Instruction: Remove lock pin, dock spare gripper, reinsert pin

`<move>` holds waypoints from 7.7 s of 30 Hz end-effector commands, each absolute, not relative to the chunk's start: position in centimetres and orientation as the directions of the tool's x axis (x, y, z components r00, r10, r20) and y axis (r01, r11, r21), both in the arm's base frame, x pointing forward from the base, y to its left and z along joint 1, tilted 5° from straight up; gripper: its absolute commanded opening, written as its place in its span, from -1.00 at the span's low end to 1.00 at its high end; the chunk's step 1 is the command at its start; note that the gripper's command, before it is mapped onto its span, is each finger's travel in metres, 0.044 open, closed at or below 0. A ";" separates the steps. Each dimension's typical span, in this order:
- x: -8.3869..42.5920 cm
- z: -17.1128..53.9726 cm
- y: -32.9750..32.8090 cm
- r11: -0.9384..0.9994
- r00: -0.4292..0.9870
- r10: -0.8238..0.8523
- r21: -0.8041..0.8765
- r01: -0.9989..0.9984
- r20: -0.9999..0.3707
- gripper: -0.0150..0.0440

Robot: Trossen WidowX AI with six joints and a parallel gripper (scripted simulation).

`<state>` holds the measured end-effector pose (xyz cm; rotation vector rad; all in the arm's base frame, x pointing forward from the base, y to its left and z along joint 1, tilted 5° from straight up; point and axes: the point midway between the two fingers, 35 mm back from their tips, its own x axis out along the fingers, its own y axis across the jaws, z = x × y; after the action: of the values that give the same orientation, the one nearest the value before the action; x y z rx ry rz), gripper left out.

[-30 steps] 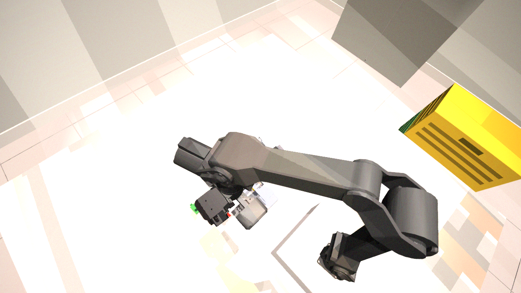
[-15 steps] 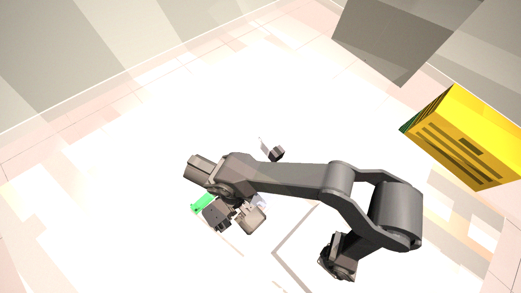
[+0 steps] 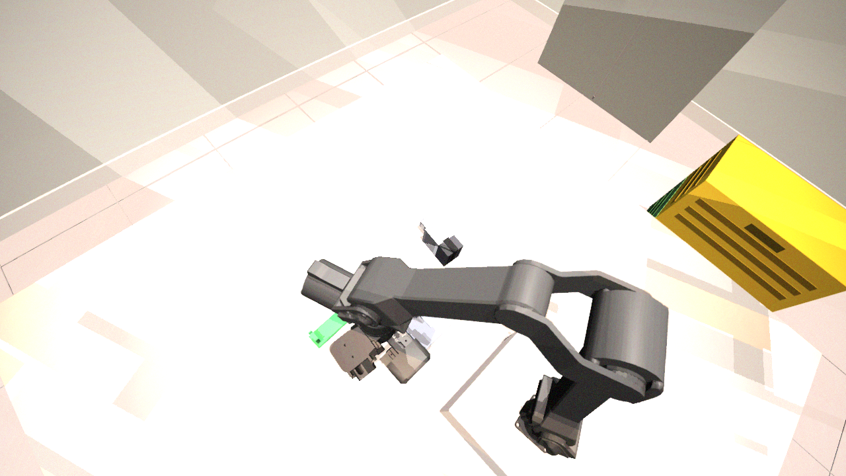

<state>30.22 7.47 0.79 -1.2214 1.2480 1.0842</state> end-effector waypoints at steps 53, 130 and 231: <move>29.9 -1.9 7.6 0.084 0.047 0.037 -0.044 -0.996 -0.998 -0.49; 30.7 -0.8 14.1 0.083 0.060 0.102 -0.051 -0.995 -0.993 -0.49; 40.0 -0.7 18.8 0.037 0.067 0.107 -0.064 -0.997 -0.992 -0.49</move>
<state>40.11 18.84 0.07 -1.1311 1.0962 1.1791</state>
